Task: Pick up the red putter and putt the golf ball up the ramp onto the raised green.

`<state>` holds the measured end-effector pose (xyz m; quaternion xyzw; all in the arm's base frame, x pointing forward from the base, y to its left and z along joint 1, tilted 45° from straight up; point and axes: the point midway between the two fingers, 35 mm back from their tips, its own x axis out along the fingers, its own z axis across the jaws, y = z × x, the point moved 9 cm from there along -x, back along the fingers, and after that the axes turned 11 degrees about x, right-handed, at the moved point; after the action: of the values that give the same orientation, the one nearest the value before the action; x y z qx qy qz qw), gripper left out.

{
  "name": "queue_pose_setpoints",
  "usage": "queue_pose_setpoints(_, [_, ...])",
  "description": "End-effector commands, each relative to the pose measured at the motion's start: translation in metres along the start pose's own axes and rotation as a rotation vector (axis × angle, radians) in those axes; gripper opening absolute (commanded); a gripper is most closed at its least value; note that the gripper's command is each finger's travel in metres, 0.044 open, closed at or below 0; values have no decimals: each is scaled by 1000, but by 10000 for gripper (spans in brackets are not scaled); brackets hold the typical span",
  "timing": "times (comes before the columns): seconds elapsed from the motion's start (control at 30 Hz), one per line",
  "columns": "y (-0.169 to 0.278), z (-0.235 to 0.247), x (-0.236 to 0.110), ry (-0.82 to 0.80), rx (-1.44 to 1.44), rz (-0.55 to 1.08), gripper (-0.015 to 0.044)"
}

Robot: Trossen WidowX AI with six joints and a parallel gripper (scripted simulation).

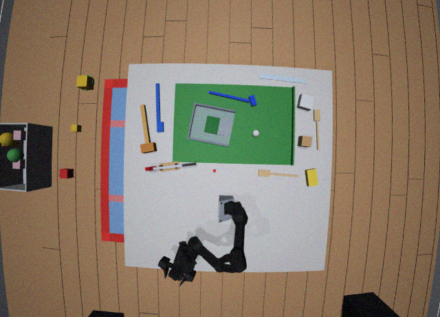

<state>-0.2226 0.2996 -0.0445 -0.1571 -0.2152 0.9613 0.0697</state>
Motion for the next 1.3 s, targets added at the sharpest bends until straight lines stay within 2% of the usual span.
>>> queue_pose_setpoints(0.0, [-1,-1,0,4,0,-2,426])
queue_pose_setpoints(0.13, [-15,-19,-13,91,3,-50,440])
queue_pose_setpoints(0.3, [-43,-62,-52,314,18,-140,440])
queue_pose_setpoints(0.4, [-42,-84,-79,375,124,-150,440])
queue_pose_setpoints(0.7, [-56,-123,-133,653,152,-171,440])
queue_pose_setpoints(1.0, [-50,-160,-225,1028,231,-29,440])
queue_pose_setpoints(1.27, [-20,-170,-336,1262,420,250,440])
